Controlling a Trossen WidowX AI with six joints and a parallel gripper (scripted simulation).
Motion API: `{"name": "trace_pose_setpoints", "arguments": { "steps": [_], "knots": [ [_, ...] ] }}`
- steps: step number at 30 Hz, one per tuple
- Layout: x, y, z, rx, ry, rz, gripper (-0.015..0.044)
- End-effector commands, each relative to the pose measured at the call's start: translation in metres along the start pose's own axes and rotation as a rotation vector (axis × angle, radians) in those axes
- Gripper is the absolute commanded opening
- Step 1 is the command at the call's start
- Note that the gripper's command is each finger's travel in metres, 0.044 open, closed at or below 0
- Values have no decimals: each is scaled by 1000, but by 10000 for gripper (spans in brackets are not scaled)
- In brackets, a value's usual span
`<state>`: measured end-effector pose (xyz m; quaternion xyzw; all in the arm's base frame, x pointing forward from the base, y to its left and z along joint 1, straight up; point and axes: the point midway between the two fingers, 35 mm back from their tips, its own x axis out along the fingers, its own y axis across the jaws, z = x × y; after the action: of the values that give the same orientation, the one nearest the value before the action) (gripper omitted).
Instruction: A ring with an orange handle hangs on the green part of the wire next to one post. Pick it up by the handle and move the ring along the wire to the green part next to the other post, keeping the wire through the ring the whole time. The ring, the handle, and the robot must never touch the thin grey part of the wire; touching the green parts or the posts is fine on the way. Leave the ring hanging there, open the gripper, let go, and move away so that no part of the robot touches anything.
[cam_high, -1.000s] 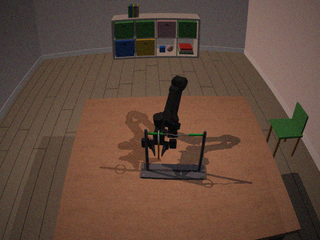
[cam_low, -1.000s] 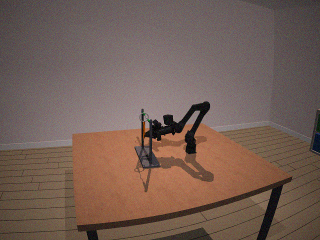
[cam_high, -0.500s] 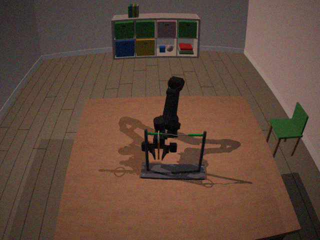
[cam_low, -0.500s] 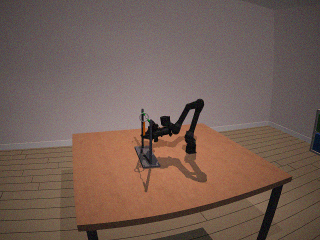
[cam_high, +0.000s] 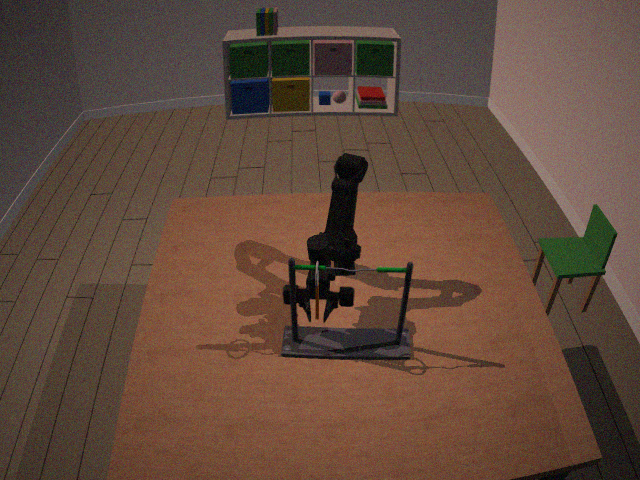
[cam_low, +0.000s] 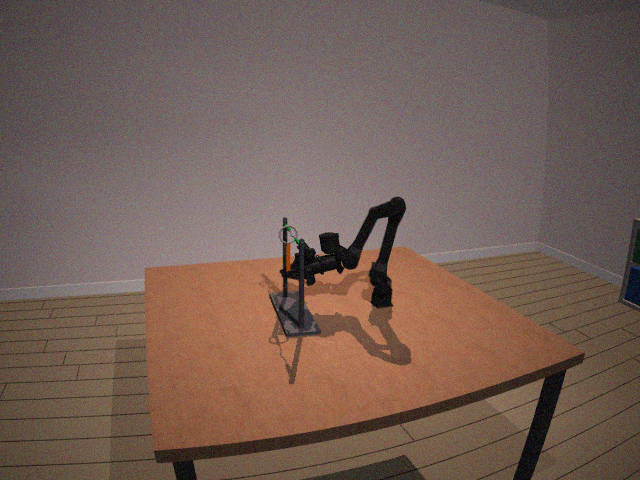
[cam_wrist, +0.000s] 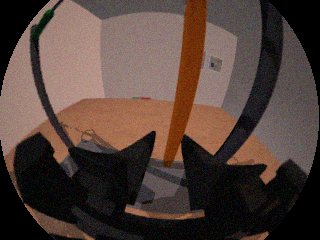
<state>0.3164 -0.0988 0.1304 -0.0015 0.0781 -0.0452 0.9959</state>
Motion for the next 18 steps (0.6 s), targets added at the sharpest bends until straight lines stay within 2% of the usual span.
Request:
{"name": "trace_pose_setpoints", "arguments": {
  "steps": [1,14,18],
  "knots": [
    [0,-1,-1,4,1,-5,160],
    [0,-1,-1,4,1,-5,160],
    [0,0,-1,1,2,0,55]
  ]
}}
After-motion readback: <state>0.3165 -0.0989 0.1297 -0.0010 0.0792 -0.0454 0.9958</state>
